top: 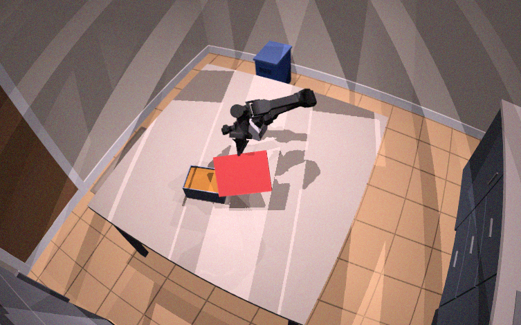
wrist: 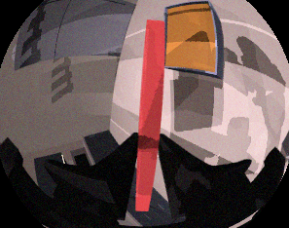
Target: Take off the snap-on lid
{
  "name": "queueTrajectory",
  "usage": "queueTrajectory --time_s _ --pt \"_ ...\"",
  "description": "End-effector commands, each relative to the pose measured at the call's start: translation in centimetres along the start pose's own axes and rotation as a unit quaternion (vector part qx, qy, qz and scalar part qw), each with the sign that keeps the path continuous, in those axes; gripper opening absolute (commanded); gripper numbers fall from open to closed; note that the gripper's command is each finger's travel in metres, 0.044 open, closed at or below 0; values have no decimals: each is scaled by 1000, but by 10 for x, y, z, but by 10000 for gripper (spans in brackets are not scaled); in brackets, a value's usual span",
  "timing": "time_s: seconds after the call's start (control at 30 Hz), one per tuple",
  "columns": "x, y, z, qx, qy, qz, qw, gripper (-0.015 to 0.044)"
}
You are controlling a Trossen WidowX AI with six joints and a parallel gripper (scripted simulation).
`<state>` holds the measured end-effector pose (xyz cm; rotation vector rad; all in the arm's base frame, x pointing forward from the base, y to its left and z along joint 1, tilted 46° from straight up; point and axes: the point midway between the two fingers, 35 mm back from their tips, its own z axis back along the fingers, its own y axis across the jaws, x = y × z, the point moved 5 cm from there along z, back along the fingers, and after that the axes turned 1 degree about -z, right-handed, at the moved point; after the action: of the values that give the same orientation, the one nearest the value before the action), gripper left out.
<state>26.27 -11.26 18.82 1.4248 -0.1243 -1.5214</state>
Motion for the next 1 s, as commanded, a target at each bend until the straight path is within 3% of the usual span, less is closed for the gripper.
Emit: queueTrajectory --time_s 0.0,0.97 --pt "-8 -1 1 1 -2 -1 1000 0" --pt "-66 -4 3 0 -1 -3 1000 0"
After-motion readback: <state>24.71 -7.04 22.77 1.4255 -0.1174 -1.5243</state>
